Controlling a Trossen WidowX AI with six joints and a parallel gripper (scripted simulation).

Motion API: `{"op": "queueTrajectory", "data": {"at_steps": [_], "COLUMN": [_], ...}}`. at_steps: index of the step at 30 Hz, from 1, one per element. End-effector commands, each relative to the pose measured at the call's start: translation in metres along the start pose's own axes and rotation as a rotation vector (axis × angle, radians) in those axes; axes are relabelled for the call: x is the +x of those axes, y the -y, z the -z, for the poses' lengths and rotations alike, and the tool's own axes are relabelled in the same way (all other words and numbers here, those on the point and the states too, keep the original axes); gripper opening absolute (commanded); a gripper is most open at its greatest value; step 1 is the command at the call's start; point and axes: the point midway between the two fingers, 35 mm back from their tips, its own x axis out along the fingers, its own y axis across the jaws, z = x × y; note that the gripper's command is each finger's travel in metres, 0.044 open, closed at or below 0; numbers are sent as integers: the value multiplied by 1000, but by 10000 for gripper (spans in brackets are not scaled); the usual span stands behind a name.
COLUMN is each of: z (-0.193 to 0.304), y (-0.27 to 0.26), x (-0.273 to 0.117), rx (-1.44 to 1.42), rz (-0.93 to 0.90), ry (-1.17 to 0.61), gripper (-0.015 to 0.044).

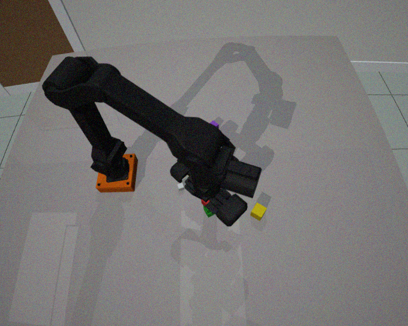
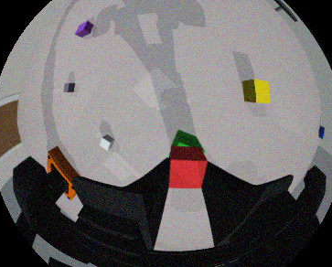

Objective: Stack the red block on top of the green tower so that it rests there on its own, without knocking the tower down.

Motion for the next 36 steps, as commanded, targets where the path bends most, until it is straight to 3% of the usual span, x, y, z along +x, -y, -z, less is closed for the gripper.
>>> {"op": "queueTrajectory", "data": {"at_steps": [1, 17, 36], "z": [0, 0, 0], "y": [0, 0, 0], "x": [0, 0, 0], "rx": [0, 0, 0], "rz": [0, 0, 0], "ry": [0, 0, 0], "gripper": [26, 440, 440]}}
